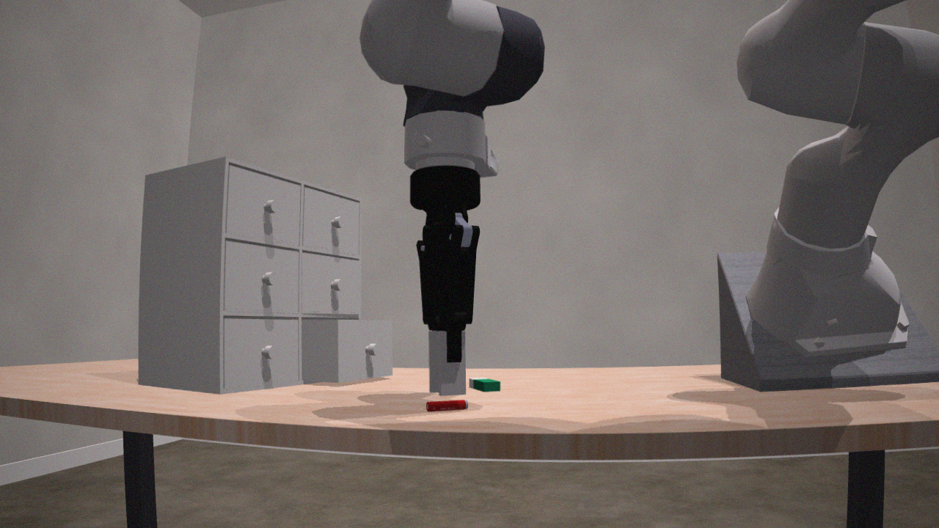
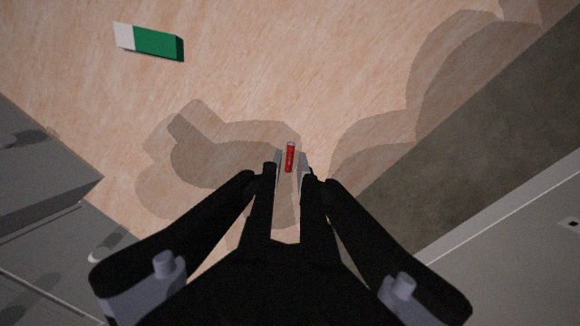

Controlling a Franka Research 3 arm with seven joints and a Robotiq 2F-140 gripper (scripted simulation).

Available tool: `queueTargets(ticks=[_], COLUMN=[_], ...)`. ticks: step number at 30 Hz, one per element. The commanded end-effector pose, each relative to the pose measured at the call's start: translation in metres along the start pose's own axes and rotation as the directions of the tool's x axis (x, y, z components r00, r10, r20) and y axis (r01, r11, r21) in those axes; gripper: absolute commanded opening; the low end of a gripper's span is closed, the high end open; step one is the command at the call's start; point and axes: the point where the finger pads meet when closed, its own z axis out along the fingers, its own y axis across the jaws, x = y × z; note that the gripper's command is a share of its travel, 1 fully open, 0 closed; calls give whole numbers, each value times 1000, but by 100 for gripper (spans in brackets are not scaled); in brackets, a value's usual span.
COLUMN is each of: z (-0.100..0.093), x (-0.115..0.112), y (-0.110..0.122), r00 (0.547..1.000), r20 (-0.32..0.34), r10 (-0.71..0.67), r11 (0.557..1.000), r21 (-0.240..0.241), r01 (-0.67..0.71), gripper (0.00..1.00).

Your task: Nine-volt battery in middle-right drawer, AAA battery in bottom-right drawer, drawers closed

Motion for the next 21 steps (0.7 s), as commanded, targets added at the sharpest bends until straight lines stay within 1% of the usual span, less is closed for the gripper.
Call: queueTargets(ticks=[1,15,21], z=[0,0,8], x=[-2,-2,-2], y=[1,1,1], r00=[1000,1000,1000], r20=[3,3,3], r10=[-2,-2,-2], r11=[1000,1000,1000], r21=[-2,-2,-2], r01=[2,2,2], gripper=[15,15,15])
